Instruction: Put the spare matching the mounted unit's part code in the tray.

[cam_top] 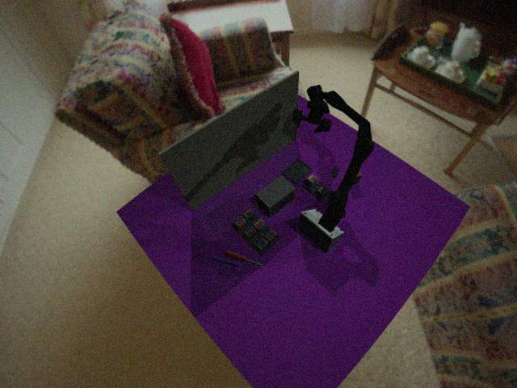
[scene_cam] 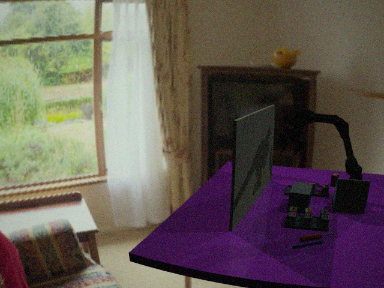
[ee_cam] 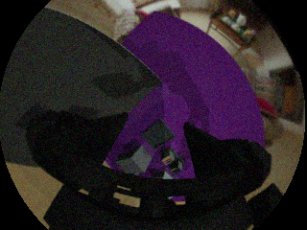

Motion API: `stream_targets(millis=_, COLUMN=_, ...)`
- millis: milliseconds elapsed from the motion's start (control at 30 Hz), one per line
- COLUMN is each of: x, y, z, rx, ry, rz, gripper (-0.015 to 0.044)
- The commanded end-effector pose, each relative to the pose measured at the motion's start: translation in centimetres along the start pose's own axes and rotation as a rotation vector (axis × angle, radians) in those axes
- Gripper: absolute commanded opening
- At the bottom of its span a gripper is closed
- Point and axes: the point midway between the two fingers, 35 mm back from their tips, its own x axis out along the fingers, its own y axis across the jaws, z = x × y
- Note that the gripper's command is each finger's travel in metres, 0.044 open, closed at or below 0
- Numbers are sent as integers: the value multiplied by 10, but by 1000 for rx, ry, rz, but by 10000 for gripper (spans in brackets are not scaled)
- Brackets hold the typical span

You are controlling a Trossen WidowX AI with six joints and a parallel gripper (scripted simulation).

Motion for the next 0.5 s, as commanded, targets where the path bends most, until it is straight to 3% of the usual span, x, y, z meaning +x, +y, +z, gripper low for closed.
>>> stream_targets(millis=0, x=2, y=59, z=-42, rx=-155, ry=76, rz=48, gripper=440)
stream_targets(millis=200, x=-4, y=130, z=-112, rx=-359, ry=166, rz=75, gripper=440)
stream_targets(millis=467, x=-3, y=172, z=-189, rx=-592, ry=240, rz=-27, gripper=440)
